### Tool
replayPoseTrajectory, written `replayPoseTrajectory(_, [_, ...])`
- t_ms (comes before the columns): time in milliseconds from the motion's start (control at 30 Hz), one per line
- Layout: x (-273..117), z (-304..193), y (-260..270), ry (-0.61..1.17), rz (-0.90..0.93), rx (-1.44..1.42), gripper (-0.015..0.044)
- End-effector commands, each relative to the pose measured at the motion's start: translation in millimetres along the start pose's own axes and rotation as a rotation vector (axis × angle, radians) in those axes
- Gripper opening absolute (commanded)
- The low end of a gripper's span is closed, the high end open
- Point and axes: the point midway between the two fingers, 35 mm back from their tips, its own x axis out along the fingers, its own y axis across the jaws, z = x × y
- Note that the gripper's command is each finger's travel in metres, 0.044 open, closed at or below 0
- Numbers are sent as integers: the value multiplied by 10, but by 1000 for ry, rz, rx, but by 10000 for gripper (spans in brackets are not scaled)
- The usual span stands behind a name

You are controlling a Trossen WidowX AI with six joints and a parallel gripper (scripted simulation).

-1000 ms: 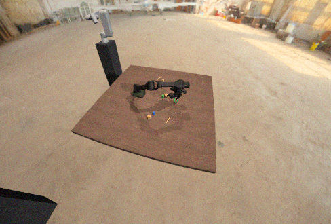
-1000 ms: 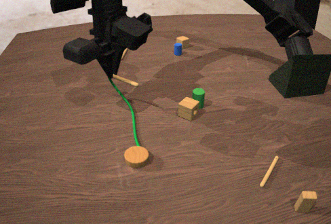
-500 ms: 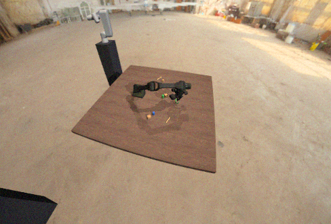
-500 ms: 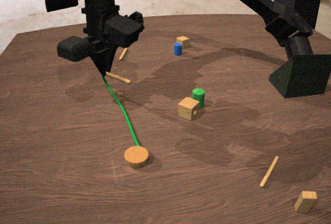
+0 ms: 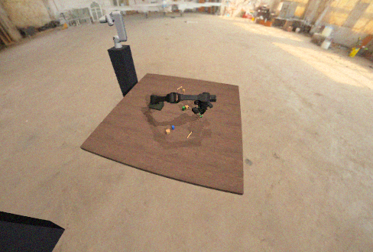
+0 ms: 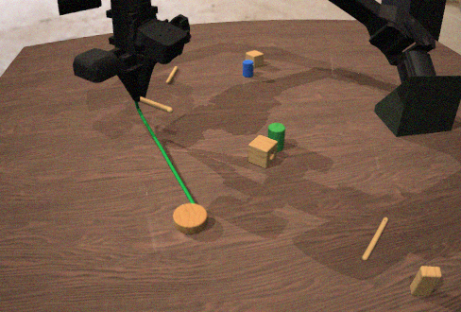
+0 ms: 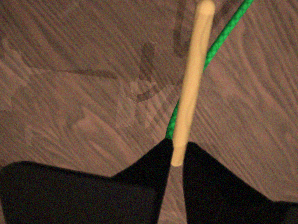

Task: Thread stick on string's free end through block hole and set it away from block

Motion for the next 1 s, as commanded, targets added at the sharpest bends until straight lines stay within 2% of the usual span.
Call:
replayPoseTrajectory(0, [9, -71, 5, 5, 3, -3, 0])
replayPoseTrajectory(967, [170, -35, 143, 9, 4, -3, 0])
